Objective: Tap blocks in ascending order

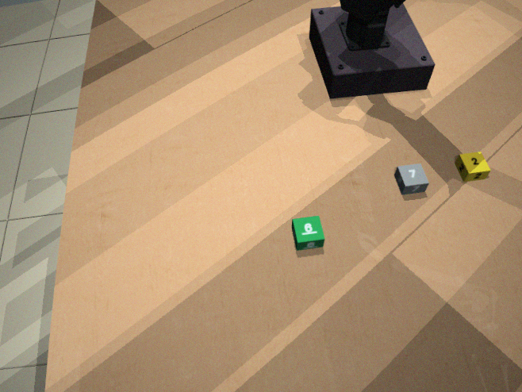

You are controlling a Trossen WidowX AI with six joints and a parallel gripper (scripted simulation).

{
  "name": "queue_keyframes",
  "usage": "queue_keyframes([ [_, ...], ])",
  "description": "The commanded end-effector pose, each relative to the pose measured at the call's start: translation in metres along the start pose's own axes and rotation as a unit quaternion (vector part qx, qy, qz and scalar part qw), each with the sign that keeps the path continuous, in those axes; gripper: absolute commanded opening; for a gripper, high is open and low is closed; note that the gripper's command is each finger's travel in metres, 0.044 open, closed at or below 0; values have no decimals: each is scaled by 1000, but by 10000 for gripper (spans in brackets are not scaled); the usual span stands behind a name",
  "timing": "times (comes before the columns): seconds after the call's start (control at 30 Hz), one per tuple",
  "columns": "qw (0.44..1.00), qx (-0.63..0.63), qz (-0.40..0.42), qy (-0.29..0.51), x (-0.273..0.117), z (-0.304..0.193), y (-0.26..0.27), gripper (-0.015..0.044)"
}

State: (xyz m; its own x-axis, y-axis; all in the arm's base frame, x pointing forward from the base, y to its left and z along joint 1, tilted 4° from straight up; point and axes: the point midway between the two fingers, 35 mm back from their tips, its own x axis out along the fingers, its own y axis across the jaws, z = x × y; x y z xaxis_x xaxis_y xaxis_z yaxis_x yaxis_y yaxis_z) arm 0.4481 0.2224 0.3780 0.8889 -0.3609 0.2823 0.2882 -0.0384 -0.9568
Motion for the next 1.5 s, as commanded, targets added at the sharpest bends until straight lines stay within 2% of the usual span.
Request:
queue_keyframes([
  [0.0, 1000, -9, 0, -5, 2, 0, 1, 400],
  [0.07, 999, -45, 11, -28, 20, -7, 14, 400],
  [0.17, 995, -56, 69, -38, 62, -39, 50, 400],
  [0.3, 988, -51, 142, -34, 90, -79, 86, 400],
  [0.43, 973, -30, 229, -13, 105, -128, 123, 400],
  [0.6, 943, 12, 332, 33, 106, -189, 160, 400],
  [0.77, 891, 75, 434, 105, 87, -255, 190, 400],
  [0.93, 812, 154, 525, 203, 50, -318, 209, 400],
  [1.1, 701, 243, 590, 319, -2, -369, 214, 400],
  [1.27, 555, 332, 621, 443, -62, -405, 203, 400],
  [1.3, 541, 339, 621, 454, -67, -407, 201, 400],
  [1.47, 539, 341, 622, 456, -68, -407, 201, 400],
])
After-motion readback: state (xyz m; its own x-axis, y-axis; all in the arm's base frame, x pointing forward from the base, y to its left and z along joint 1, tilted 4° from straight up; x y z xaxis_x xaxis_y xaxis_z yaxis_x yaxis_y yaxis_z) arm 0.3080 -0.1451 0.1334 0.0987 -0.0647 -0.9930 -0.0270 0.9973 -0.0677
